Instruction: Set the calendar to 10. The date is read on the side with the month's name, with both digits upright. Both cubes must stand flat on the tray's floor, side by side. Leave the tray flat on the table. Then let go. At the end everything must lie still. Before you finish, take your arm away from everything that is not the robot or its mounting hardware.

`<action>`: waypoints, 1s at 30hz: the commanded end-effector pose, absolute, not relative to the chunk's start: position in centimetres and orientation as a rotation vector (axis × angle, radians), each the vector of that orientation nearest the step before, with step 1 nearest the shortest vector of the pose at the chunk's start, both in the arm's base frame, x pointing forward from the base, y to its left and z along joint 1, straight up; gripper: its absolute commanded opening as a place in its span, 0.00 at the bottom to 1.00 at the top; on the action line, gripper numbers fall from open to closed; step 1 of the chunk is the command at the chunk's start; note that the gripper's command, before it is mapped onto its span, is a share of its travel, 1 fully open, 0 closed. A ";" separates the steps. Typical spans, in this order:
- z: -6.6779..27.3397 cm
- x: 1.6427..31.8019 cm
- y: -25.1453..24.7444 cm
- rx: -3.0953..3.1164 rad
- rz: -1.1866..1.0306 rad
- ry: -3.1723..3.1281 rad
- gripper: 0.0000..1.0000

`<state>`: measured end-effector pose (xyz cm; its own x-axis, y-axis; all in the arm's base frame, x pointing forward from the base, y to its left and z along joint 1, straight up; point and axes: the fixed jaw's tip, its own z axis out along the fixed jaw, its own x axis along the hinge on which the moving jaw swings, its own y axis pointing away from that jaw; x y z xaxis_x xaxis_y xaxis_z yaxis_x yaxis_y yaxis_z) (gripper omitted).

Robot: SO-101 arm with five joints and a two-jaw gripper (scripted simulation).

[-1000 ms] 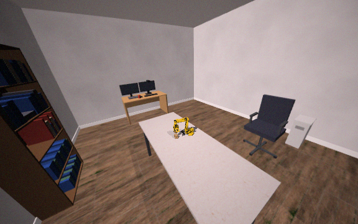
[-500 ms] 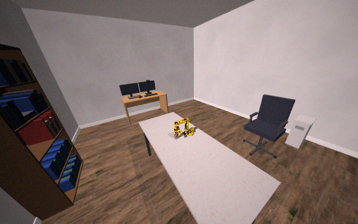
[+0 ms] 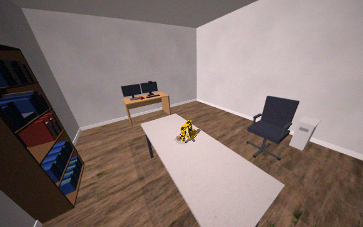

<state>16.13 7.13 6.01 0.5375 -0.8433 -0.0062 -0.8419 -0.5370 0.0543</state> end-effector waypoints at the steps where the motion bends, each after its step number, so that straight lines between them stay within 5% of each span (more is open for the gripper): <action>1: 6.5 16.1 10.2 2.866 0.006 -1.301 0.00; 30: 6.4 12.6 16.4 3.089 0.034 -0.802 0.00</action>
<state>12.05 15.19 5.40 0.8677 -0.4970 -0.0030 -0.4967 -0.8673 0.0314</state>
